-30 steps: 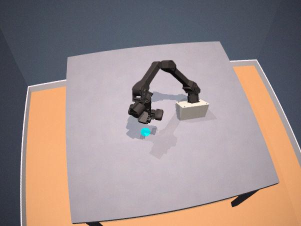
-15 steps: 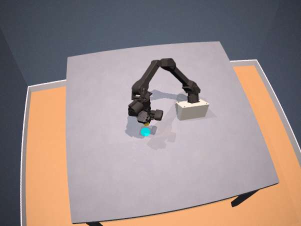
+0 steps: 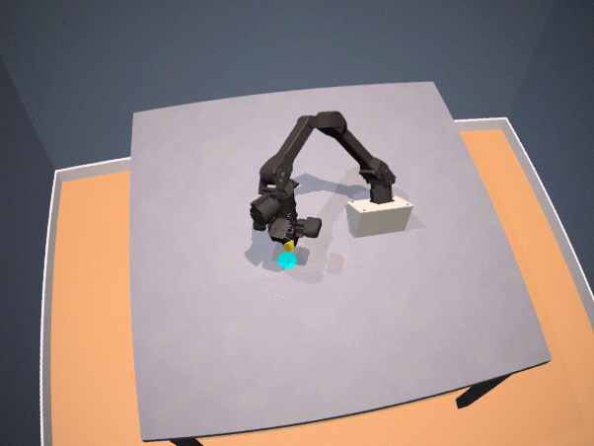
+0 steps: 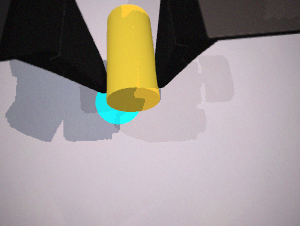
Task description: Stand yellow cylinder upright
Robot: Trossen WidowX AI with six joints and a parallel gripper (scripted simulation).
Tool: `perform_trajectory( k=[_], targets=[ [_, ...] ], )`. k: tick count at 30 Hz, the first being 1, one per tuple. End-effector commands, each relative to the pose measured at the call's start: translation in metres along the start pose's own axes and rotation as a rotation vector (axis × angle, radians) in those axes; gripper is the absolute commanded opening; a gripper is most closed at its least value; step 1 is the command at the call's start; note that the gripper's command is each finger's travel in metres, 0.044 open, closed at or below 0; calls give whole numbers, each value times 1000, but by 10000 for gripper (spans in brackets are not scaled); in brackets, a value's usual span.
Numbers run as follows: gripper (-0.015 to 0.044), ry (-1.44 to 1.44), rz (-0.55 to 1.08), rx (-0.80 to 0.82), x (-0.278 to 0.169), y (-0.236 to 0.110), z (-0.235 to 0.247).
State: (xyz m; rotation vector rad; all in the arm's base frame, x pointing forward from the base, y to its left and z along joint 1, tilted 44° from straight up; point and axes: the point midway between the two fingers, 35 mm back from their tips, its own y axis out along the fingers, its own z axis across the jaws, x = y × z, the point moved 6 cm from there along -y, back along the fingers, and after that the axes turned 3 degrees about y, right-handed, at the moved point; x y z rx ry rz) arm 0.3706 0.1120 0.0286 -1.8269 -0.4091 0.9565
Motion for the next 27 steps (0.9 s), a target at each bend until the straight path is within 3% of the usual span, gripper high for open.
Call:
perform_trajectory(
  k=[1,27],
  targets=[
    [105,-1,-24,15,-2,1,-1],
    [105,10,-199,102,-10,12,-6]
  ],
)
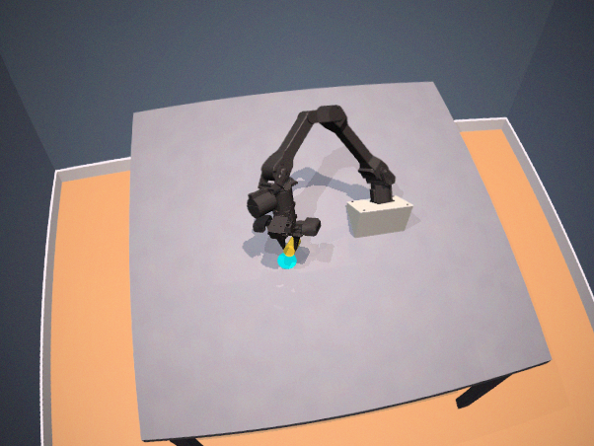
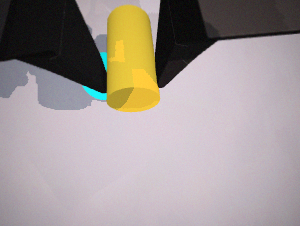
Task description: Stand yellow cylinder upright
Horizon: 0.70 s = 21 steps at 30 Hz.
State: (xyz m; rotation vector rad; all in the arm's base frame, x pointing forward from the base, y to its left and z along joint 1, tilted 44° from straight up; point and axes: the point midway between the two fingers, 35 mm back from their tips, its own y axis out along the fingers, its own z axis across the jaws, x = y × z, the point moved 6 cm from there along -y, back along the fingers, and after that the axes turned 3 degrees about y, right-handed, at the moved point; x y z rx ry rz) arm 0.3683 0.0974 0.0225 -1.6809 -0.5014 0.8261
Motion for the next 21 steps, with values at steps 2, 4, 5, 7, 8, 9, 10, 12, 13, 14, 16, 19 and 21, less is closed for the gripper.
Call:
perform_trajectory(
  k=[2,4,5,7,8,9,10,12,13,14,16,19,21],
  targets=[
    [105,-4,-34,14,-2,0,-1],
    [105,-3,-48,19,-3,1,-1],
    [105,-3,-55,22,-4,1,-2],
    [105,-3,-70,27,-4,2,-2],
    [105,-3,-77,29,-5,2,-2],
    [105,-3,-84,32,-5,2,-3],
    [105,-4,-91,34,-6,2,-3],
    [105,-4,-105,38,-6,3,-3],
    [105,-4,-113,41,-7,3,-3],
    [105,-4,-120,43,-7,3,-4],
    [105,-5,-134,47,-8,4,-4],
    [105,-5,-156,53,-9,4,-5],
    [105,-6,-171,57,-10,5,-5]
  ],
)
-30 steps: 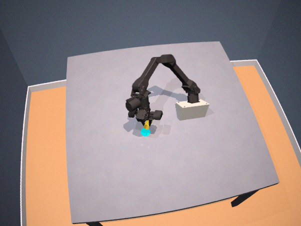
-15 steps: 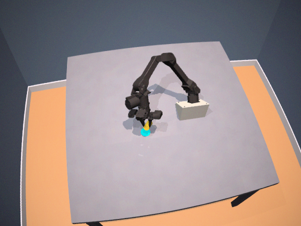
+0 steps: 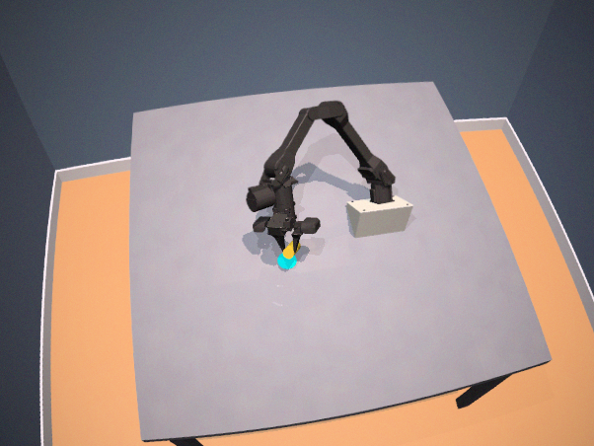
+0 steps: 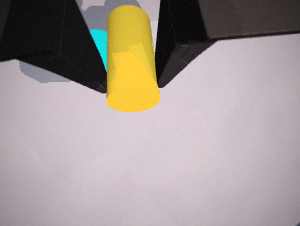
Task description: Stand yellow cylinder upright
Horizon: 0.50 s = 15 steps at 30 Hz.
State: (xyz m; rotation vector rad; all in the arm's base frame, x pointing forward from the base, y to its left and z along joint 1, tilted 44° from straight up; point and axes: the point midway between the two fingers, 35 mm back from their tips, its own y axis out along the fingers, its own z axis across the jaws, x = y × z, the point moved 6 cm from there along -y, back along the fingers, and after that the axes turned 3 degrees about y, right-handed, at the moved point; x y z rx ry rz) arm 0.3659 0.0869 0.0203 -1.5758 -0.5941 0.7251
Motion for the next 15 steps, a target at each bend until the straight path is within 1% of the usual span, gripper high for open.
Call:
perform_trajectory(
  k=[1,15],
  targets=[
    [105,-6,-29,8,-2,-1,0],
    [105,-14,-132,28,-9,0,-3]
  ],
)
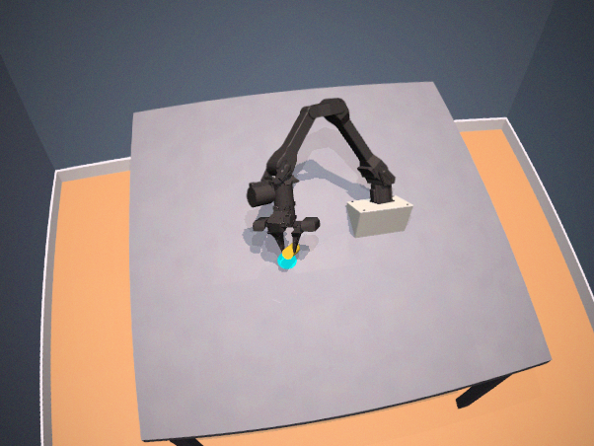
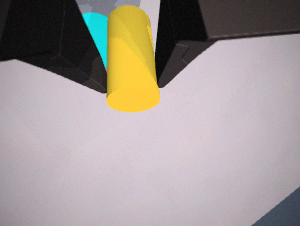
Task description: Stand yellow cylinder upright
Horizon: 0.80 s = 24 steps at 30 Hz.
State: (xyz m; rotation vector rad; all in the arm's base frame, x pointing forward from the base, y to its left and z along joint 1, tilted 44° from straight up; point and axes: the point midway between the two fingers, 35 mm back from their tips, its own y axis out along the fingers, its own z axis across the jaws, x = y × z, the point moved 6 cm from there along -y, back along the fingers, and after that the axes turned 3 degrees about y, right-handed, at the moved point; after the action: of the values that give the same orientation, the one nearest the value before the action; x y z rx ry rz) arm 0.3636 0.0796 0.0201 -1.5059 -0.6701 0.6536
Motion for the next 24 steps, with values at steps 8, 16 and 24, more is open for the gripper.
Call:
perform_trajectory(
  k=[8,16,24],
  targets=[
    [105,-14,-82,12,-5,-1,-1],
    [105,-23,-142,17,-9,-2,-3],
    [105,-35,-203,19,-14,-3,-4]
  ],
)
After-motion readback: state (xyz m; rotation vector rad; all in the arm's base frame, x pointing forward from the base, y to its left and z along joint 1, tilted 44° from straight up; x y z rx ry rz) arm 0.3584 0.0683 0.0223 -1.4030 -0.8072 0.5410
